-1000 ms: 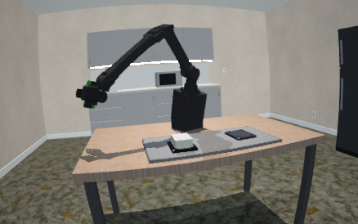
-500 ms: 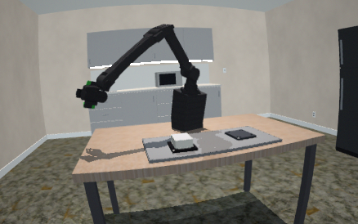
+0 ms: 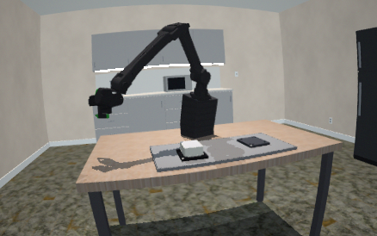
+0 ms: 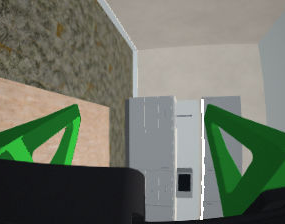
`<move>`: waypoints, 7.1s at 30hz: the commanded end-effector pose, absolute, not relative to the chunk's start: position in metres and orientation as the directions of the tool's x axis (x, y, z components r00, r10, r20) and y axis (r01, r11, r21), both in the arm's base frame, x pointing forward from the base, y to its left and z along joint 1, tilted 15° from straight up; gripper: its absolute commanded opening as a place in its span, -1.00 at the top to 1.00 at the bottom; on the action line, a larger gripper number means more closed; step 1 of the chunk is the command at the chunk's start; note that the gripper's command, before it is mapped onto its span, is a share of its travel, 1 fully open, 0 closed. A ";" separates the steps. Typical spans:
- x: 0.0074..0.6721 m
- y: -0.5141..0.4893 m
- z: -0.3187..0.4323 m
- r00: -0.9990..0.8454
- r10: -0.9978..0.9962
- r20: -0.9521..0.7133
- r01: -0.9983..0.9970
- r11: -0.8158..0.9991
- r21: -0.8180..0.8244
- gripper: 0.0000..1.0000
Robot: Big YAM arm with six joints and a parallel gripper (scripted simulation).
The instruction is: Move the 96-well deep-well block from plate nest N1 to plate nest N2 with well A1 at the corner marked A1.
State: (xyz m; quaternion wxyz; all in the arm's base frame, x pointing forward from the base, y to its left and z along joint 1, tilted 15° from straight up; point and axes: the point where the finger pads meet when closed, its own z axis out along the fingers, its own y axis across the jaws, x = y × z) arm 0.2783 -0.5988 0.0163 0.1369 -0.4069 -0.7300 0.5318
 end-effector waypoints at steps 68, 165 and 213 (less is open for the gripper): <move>0.427 -0.362 -0.024 -0.938 0.295 -0.180 0.342 0.869 -0.357 -1.00; 0.459 -0.136 -0.084 -0.963 -0.011 -0.270 -0.036 0.995 0.090 -1.00; 0.456 -0.129 -0.131 -0.970 -0.005 -0.241 -0.031 0.994 0.102 -1.00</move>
